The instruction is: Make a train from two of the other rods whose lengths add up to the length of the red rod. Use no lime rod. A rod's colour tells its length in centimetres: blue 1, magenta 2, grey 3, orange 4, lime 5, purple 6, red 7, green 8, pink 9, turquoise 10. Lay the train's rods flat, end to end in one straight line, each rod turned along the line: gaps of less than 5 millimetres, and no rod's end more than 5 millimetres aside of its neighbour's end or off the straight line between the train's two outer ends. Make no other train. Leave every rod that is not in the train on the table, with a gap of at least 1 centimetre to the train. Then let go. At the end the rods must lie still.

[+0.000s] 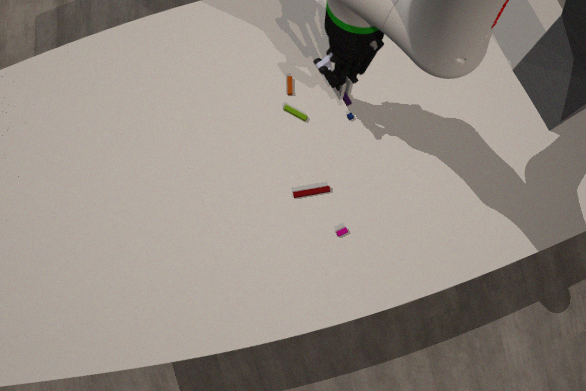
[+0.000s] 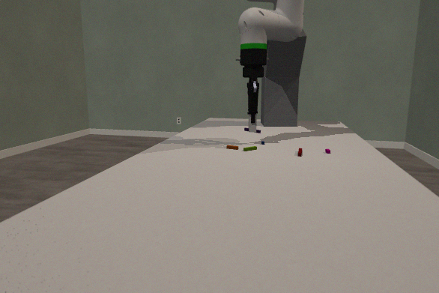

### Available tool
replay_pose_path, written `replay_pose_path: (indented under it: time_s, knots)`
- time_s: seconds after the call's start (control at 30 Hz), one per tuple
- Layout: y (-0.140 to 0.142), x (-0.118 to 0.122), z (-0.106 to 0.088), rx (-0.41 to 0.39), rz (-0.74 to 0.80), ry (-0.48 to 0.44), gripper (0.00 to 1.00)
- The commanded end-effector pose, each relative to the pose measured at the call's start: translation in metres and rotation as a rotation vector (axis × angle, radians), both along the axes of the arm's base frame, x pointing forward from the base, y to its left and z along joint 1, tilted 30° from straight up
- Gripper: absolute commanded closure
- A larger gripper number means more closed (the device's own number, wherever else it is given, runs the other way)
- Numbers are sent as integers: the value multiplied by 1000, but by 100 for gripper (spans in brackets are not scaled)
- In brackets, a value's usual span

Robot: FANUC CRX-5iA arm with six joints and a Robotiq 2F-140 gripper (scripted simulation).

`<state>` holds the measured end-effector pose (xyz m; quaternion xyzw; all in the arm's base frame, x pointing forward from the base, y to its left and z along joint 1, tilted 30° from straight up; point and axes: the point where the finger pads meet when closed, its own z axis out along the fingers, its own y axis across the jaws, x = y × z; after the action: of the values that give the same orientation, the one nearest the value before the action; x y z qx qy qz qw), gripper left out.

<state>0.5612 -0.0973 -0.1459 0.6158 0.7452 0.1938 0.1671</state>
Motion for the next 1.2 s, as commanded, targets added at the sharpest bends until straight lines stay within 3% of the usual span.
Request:
replay_pose_path:
  time_s: [0.0, 0.3, 1.17]
  knots:
    - [1, 8, -13, -5, -2, -4, 97]
    - [2, 17, -29, -5, -2, -4, 97]
    - [2, 17, -29, -5, -2, -4, 97]
